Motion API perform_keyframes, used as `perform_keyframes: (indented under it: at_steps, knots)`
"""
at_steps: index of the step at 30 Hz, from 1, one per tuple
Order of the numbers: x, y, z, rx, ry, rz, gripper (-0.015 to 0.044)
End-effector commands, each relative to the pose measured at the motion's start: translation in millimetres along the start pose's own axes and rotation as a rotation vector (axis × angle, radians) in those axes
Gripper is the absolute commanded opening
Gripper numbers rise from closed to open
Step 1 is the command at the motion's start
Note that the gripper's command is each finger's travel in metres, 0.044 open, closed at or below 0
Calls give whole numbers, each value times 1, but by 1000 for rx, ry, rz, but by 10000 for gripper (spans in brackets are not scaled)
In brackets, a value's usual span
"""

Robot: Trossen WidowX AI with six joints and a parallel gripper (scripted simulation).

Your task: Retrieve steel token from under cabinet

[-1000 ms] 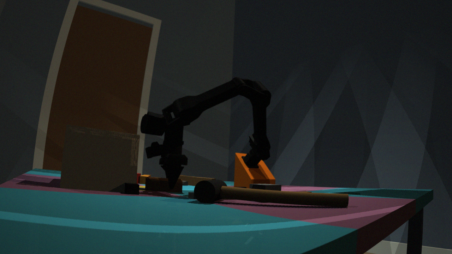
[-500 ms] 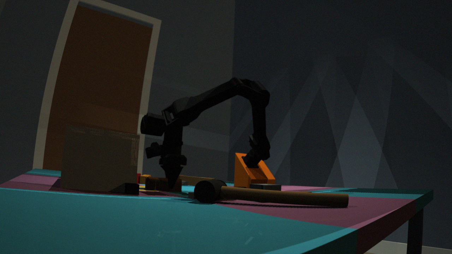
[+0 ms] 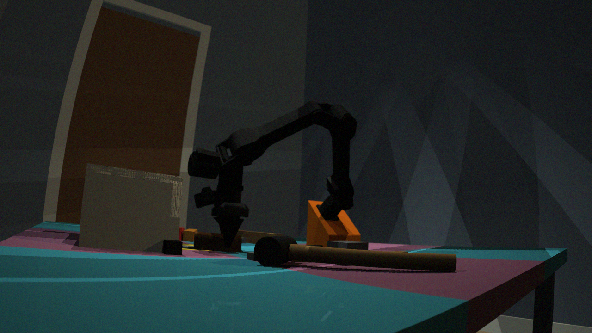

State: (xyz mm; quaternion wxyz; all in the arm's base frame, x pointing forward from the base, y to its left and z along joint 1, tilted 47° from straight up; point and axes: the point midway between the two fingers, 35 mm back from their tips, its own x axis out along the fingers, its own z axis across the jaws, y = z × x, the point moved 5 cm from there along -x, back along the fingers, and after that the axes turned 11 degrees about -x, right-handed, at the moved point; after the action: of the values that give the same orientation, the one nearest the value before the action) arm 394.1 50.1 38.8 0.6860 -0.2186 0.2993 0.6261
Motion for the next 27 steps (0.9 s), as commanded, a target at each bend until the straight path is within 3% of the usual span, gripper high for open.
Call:
perform_keyframes:
  at_steps: [1, 27]
  knots:
    - [1, 5, 1, 6, 3, 3, 0]
    - [1, 30, 6, 7, 3, 4, 0]
